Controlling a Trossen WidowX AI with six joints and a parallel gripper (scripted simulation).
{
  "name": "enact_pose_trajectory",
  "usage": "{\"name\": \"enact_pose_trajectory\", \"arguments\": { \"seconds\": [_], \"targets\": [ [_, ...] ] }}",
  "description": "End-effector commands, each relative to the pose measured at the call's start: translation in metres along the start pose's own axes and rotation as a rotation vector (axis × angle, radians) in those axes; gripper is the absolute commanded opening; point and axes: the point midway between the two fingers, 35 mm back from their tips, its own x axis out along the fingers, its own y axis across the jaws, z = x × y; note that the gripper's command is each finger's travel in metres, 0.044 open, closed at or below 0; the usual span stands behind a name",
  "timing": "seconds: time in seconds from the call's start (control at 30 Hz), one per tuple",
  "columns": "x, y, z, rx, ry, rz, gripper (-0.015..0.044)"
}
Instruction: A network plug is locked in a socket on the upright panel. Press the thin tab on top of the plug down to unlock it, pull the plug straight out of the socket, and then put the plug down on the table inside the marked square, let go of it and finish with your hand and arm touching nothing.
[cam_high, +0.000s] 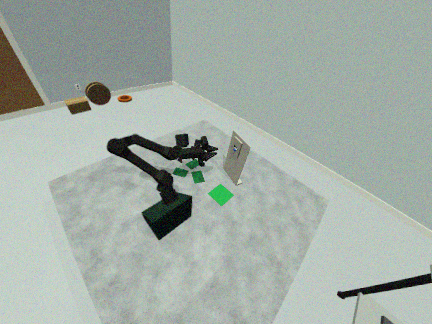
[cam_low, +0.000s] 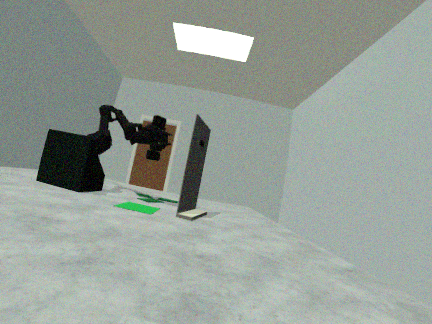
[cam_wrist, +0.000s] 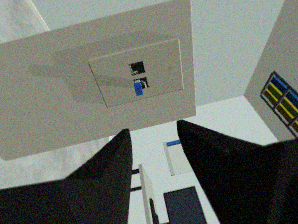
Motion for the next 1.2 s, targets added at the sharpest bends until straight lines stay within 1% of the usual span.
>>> {"name": "enact_pose_trajectory", "arguments": {
  "seconds": [0.0, 0.23, 0.93, 1.17],
  "targets": [
    [0.0, 0.005, -0.018, -0.087, 0.054, -0.013, 0.0156],
    [0.002, 0.005, -0.018, -0.087, 0.054, -0.013, 0.0156],
    [0.057, 0.005, -0.006, -0.087, 0.052, -0.015, 0.0156],
    [0.063, 0.005, -0.004, -0.087, 0.052, -0.015, 0.0156]
  ]
}}
